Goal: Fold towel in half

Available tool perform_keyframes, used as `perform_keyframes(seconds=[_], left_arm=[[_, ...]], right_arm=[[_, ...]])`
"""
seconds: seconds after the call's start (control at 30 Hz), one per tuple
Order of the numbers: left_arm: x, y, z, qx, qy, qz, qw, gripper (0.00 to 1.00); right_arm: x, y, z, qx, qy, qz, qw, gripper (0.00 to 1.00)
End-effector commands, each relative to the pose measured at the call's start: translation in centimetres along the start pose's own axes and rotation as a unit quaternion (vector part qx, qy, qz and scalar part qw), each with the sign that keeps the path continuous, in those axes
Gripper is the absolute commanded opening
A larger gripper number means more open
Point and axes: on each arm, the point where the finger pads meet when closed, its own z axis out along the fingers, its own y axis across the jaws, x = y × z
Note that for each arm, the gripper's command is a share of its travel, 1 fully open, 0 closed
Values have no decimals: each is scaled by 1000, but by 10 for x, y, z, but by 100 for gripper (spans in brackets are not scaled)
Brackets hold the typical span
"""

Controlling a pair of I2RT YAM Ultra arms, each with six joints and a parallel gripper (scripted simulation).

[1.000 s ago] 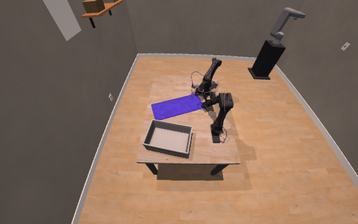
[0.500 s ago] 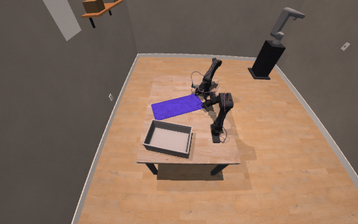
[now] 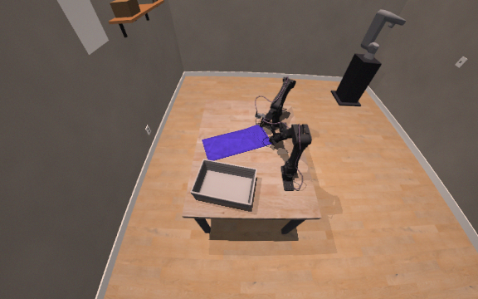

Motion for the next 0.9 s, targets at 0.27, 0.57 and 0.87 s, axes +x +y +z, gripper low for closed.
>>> perform_keyframes(seconds=[0.27, 0.57, 0.87], left_arm=[[-6, -12, -11, 7, -9, -2, 1000, 0], [-1, 12, -13, 18, 4, -4, 1000, 0], [-49, 28, -45, 100, -33, 5, 994, 0]], right_arm=[[-2, 2, -7, 4, -7, -3, 1000, 0], [-11, 16, 0, 2, 12, -12, 1000, 0], [-56, 27, -41, -31, -15, 46, 998, 0]])
